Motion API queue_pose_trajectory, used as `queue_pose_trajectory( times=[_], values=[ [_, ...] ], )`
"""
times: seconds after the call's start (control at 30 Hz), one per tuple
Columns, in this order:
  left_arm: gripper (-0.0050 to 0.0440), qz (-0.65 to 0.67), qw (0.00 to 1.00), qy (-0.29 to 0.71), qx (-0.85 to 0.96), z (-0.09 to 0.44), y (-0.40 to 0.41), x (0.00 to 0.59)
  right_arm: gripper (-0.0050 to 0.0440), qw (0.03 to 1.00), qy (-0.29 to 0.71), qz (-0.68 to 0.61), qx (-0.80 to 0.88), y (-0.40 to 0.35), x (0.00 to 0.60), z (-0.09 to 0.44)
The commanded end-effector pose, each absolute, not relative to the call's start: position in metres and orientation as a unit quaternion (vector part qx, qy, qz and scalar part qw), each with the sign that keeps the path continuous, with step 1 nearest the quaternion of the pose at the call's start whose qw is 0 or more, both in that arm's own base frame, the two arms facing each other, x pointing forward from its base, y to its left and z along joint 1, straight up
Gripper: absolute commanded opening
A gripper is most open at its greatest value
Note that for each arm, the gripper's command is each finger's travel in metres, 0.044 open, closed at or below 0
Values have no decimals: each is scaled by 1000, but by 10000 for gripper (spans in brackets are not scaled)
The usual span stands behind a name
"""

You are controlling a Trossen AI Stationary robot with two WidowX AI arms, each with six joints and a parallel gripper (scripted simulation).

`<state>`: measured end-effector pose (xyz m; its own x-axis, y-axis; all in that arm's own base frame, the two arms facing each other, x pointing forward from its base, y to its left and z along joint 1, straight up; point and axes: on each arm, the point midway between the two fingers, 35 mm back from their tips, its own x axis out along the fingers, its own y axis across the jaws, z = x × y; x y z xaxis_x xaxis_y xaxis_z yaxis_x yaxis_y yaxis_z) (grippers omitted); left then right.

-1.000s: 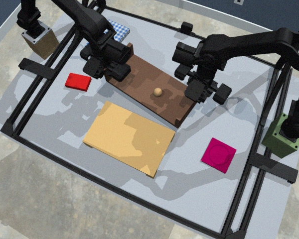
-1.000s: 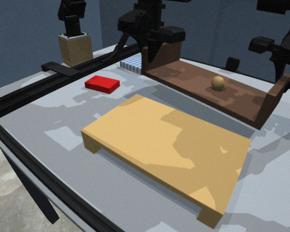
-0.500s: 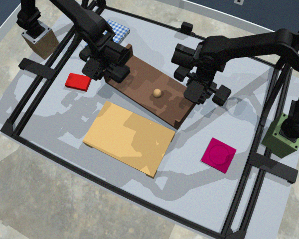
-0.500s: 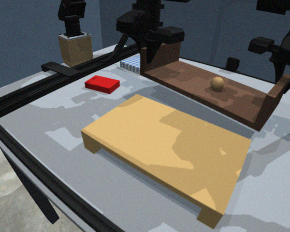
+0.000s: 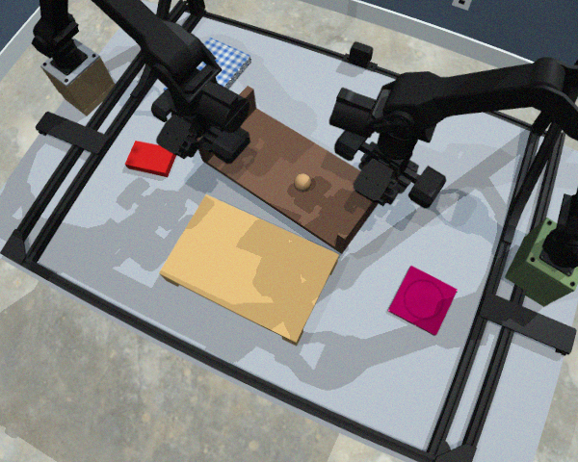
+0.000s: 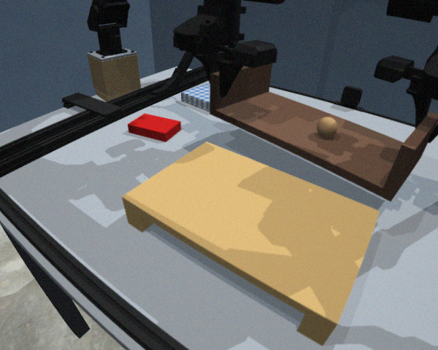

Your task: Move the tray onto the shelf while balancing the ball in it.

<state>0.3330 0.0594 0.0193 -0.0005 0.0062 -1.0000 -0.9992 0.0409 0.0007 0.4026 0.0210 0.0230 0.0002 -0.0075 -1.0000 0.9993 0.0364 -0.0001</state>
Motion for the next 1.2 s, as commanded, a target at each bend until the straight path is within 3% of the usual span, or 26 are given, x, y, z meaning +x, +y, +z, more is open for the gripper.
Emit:
queue_pose_trajectory(
  times=[0.0, 1.17],
  values=[
    [20, 496, 515, 505, -484, 20, 61, 333, 20, 515, 503, -495, 486, 20, 403, 25],
    [20, 492, 512, 508, -487, 20, 73, 331, 20, 512, 506, -493, 488, 7, 406, 25]
  ],
)
